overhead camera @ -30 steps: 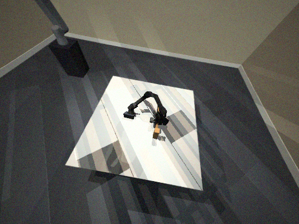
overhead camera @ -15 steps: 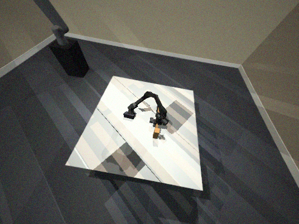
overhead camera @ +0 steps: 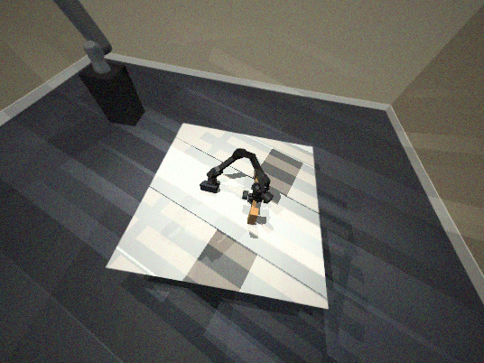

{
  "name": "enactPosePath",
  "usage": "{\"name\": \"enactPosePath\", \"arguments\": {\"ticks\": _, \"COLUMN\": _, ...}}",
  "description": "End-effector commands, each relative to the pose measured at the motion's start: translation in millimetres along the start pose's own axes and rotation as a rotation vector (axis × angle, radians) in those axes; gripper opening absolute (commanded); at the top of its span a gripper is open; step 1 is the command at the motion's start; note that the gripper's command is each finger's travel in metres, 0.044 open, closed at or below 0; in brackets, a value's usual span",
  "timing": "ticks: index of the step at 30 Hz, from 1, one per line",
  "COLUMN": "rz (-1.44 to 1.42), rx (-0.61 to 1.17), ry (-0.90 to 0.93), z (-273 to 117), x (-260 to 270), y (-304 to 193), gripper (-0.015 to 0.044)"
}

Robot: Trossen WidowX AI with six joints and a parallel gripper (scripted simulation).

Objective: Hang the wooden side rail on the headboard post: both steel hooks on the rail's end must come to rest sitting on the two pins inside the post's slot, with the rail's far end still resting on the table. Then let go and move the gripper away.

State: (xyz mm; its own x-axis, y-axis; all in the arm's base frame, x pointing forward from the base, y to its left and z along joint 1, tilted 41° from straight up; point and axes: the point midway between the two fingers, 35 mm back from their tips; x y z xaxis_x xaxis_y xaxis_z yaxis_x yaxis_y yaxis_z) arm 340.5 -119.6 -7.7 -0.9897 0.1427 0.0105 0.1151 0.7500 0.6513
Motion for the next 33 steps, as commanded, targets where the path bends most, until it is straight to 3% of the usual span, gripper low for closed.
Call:
{"name": "enactPosePath", "arguments": {"ticks": 1, "rz": 0.002, "rx": 0.004, "ry": -0.012, "z": -5.2, "x": 0.1, "y": -4.2, "gripper": 0.0}}
{"name": "enactPosePath", "arguments": {"ticks": 33, "rz": 0.002, "rx": 0.004, "ry": -0.012, "z": -3.7, "x": -0.4, "y": -7.2, "gripper": 0.0}}
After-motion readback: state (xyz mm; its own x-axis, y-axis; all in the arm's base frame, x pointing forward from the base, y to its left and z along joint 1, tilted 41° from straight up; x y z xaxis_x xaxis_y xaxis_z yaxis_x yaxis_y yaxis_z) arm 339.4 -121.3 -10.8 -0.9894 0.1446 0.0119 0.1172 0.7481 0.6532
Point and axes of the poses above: the point midway between the two fingers, 35 mm back from their tips, its own z axis out along the fingers, its own x axis across the jaws, y = z × x, and after that the axes turned 6 degrees about z, right-handed
